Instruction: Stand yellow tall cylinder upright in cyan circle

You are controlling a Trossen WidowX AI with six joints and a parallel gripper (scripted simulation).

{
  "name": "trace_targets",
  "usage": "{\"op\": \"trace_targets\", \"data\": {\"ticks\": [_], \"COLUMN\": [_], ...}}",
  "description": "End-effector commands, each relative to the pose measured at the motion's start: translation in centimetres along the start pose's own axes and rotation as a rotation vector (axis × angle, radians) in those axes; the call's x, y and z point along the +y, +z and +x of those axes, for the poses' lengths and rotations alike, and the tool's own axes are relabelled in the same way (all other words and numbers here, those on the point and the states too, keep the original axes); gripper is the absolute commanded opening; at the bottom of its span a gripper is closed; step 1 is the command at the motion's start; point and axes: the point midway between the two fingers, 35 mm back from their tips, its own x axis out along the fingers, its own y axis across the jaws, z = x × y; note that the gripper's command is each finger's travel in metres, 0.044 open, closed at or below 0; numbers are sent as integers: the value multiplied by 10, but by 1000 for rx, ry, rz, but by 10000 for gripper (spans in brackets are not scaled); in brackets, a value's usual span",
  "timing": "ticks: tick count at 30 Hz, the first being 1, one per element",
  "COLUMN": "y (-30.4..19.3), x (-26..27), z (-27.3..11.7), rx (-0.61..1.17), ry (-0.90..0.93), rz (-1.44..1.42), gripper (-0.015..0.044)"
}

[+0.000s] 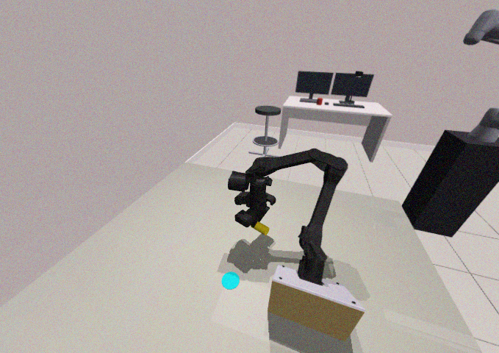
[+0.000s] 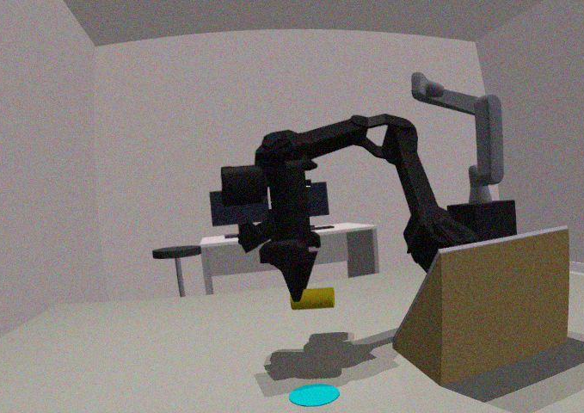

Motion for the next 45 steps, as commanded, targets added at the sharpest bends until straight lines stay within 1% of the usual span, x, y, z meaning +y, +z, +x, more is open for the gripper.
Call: {"op": "trace_targets", "data": {"ticks": [1,11,17,45], "y": [0,-4,-4,-3], "x": [0,-3,-2,87], "z": [-14,-45,-49,-61], "rx": [0,-2,-3,-5], "ry": [2,-8,-9,19], "rz": [1,-1,-17,-687], "gripper": [105,105,105,105]}}
